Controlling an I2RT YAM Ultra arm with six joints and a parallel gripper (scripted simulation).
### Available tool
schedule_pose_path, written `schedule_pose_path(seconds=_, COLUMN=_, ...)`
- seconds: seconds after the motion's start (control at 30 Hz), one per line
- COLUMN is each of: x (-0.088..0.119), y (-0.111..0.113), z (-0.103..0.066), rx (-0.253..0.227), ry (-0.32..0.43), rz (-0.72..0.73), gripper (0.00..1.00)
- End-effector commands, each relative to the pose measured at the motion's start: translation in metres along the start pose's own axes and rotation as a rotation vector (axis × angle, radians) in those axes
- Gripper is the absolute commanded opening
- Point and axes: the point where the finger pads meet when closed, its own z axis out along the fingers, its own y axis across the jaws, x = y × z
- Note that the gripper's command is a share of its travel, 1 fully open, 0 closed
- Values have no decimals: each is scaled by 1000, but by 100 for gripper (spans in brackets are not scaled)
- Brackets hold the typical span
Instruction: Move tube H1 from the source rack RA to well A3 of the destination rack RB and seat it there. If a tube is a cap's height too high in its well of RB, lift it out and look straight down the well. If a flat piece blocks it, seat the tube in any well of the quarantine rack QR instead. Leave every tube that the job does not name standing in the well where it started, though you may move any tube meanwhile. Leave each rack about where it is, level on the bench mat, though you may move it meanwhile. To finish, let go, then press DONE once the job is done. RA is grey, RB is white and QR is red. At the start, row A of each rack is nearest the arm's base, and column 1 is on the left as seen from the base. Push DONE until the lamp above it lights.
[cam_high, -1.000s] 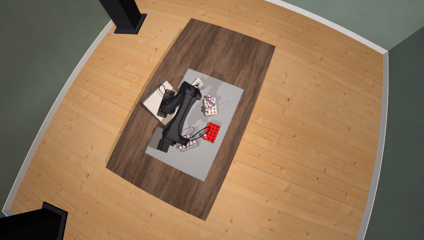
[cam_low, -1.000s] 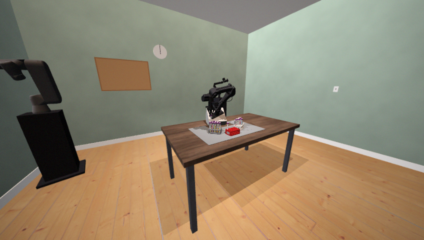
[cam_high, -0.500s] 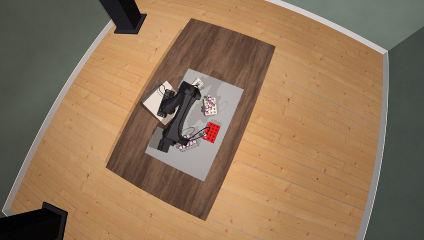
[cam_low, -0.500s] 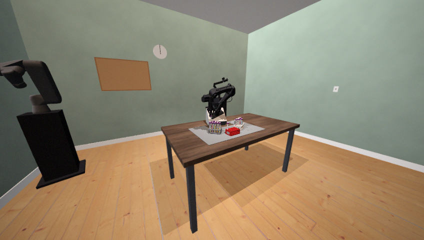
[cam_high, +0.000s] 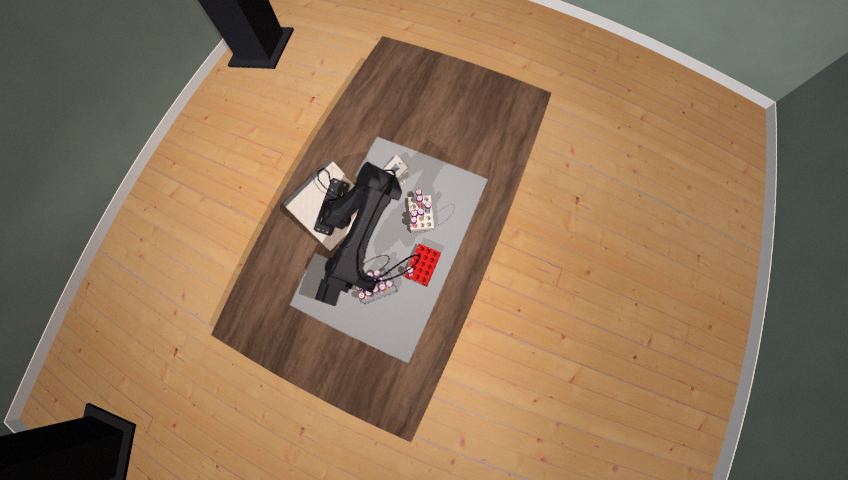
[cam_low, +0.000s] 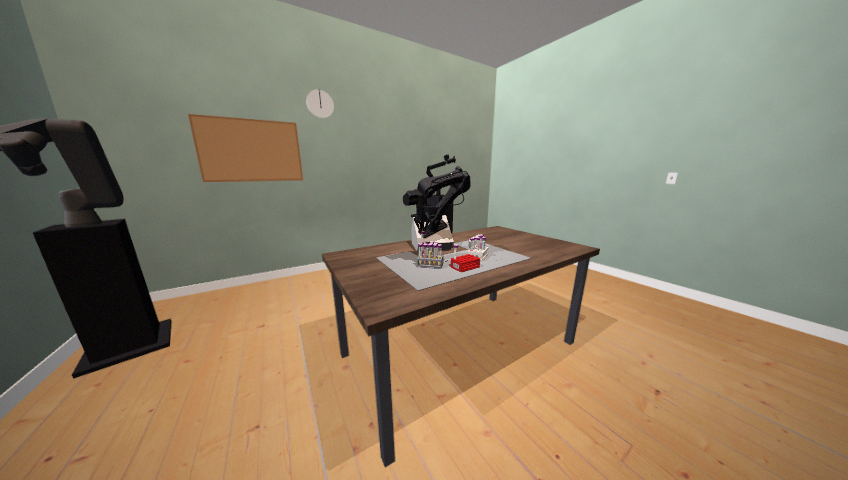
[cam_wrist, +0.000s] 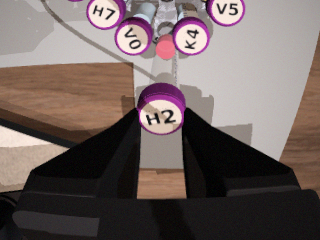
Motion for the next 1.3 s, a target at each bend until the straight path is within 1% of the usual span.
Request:
schedule_pose_path(seconds=0.0, x=-6, y=-1, z=-4, rx=38, ry=-11, rz=-21, gripper=0)
schedule_pose_path(seconds=0.1, x=-2, y=2, z=0, rx=28, ry=-5, rz=-8, gripper=0)
schedule_pose_path(seconds=0.17, x=-8, y=-3, z=-5, rx=48, ry=-11, rz=-27, gripper=0)
schedule_pose_path(seconds=0.3, x=-2, y=2, z=2, rx=28, ry=-5, rz=-8, gripper=0)
schedule_pose_path(seconds=0.37, x=-2, y=2, z=2, rx=28, ry=-5, rz=-8, gripper=0)
schedule_pose_path(seconds=0.4, x=-10, y=-5, z=-7, rx=58, ry=-11, rz=-30, gripper=0)
schedule_pose_path(seconds=0.47, x=-11, y=-6, z=-6, rx=60, ry=-15, rz=-36, gripper=0)
schedule_pose_path(seconds=0.57, x=-6, y=-3, z=-1, rx=48, ry=-9, rz=-18, gripper=0)
schedule_pose_path(seconds=0.63, x=-3, y=2, z=5, rx=27, ry=-7, rz=-12, gripper=0)
schedule_pose_path(seconds=0.67, x=-3, y=2, z=5, rx=25, ry=-7, rz=-11, gripper=0)
schedule_pose_path(seconds=0.73, x=-6, y=-4, z=0, rx=50, ry=-9, rz=-21, gripper=0)
schedule_pose_path(seconds=0.83, x=-4, y=1, z=6, rx=31, ry=-8, rz=-15, gripper=0)
schedule_pose_path(seconds=0.93, x=-3, y=2, z=7, rx=27, ry=-8, rz=-12, gripper=0)
schedule_pose_path(seconds=0.97, x=-8, y=-8, z=-3, rx=66, ry=-10, rz=-22, gripper=0)
schedule_pose_path(seconds=1.07, x=-11, y=-7, z=-1, rx=60, ry=-13, rz=-35, gripper=0)
schedule_pose_path(seconds=1.27, x=-3, y=2, z=11, rx=26, ry=-6, rz=-11, gripper=0)
